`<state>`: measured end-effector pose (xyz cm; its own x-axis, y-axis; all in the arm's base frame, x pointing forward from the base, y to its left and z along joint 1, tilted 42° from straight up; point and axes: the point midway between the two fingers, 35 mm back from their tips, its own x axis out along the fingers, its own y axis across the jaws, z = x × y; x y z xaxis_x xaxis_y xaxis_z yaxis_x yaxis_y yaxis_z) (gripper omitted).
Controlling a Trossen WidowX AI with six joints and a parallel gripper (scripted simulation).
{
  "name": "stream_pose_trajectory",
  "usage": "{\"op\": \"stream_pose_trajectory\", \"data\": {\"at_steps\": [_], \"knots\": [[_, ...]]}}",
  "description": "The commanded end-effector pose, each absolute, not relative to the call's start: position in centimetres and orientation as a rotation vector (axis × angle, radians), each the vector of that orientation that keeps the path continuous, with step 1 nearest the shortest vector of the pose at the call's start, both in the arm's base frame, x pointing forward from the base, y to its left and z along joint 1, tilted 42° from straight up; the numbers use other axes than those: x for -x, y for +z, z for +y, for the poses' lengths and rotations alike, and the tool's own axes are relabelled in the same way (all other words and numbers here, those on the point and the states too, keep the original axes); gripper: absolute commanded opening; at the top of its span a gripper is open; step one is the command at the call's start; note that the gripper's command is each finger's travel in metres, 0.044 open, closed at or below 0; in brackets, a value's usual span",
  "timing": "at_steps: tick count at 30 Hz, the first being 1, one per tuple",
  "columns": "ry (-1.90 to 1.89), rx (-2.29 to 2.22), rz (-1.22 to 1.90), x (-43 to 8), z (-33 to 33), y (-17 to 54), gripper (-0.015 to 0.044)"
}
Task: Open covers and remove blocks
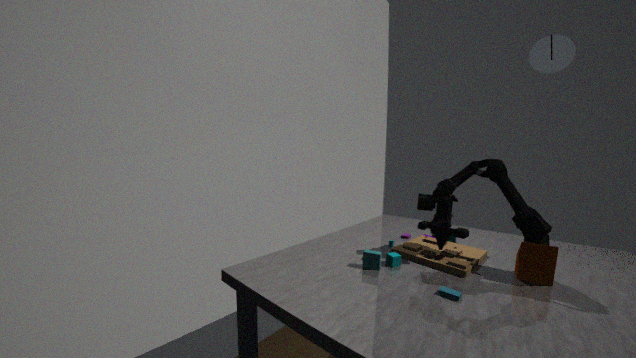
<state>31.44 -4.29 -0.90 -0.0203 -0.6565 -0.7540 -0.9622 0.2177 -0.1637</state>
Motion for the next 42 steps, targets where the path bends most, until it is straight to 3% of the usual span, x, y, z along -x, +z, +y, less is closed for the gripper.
{"op": "stream_pose_trajectory", "data": {"at_steps": [1,42], "knots": [[0.522,1.519,1.754,-31.4,-4.6,-1.2,0.0000],[0.524,1.519,1.756,-27.7,-3.7,-2.8,0.0000]]}}
